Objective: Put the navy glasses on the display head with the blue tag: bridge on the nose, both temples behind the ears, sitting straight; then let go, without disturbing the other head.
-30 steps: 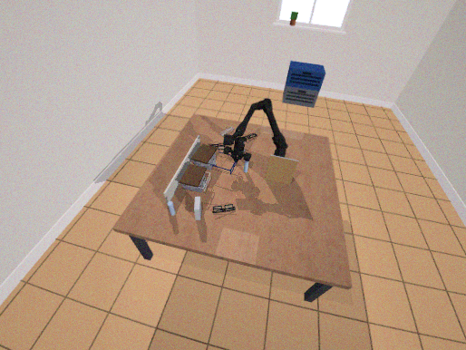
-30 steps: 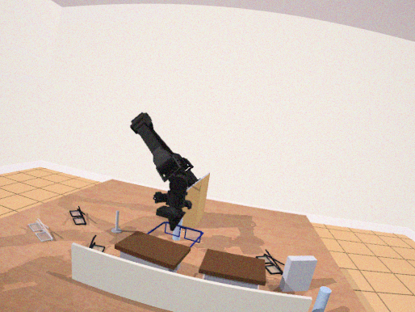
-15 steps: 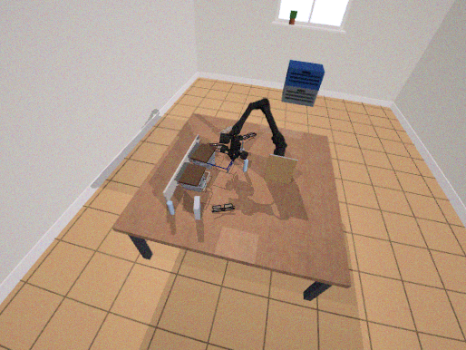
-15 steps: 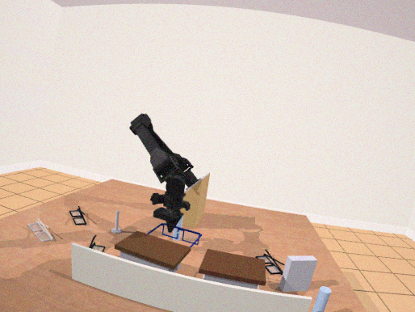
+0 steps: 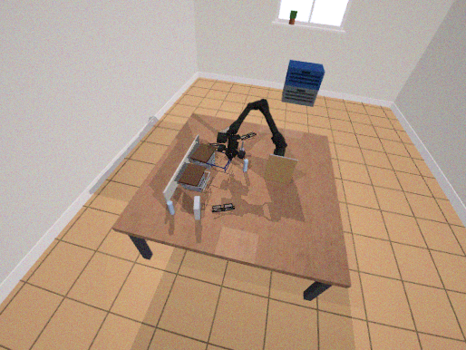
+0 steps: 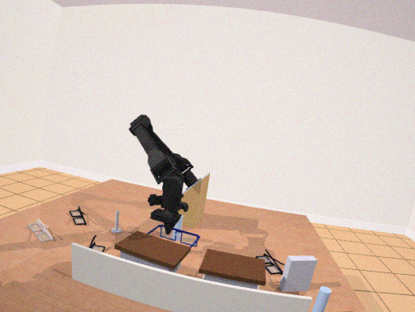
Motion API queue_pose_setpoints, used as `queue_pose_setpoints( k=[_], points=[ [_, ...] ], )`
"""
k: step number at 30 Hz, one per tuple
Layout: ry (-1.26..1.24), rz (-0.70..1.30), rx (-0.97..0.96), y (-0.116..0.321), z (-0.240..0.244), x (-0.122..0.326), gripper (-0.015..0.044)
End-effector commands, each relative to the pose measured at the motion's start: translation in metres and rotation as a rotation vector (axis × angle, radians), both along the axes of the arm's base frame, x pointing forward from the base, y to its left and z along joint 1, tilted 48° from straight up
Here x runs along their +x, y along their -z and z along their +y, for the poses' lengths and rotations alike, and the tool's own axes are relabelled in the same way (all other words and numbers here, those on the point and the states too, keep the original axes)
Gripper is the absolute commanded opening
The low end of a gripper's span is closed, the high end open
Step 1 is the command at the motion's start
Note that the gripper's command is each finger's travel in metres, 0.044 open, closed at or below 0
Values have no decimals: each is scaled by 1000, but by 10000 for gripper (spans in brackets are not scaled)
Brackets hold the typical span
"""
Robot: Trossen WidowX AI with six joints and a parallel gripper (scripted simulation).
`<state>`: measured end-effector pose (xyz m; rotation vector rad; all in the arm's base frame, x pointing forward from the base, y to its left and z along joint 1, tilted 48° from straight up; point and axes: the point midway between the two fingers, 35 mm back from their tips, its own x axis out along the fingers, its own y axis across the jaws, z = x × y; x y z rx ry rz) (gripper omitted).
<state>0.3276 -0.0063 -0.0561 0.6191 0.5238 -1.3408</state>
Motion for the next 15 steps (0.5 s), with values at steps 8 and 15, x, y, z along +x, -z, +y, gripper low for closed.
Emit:
queue_pose_setpoints(
  k=[8, 15],
  points=[
    [-4, 2, -5, -2, 1, 16, 0],
    [-4, 2, -5, -3, 3, 24, 0]
  ],
)
